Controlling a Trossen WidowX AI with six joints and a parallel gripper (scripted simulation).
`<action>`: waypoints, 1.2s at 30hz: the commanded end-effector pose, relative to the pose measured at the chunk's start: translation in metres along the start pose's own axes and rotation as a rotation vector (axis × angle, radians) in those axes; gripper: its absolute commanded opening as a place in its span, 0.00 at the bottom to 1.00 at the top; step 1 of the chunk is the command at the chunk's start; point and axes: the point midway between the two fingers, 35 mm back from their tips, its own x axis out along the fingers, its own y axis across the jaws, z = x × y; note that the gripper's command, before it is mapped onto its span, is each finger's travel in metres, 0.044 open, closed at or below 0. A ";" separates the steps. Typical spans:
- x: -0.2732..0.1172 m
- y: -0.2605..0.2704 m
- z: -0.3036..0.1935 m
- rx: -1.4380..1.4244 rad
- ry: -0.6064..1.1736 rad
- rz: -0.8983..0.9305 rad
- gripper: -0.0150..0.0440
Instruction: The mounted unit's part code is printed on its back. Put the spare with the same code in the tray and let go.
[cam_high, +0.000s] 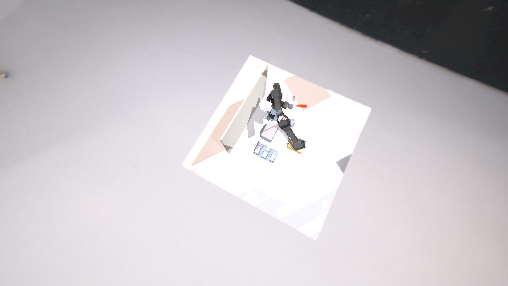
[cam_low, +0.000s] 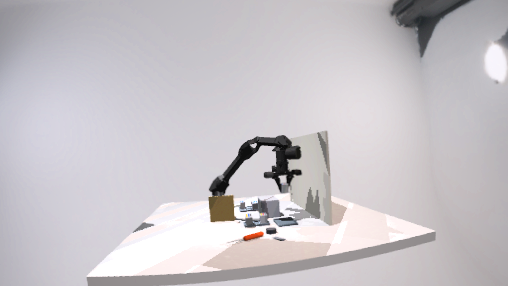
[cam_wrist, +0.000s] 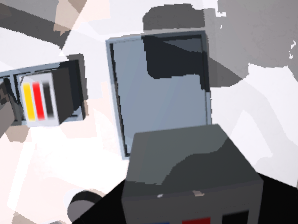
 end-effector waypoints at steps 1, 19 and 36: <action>0.004 0.000 -0.001 -0.002 0.001 0.004 0.25; 0.020 -0.003 -0.002 -0.002 0.001 0.003 0.25; 0.035 -0.004 -0.003 -0.002 0.002 0.003 0.25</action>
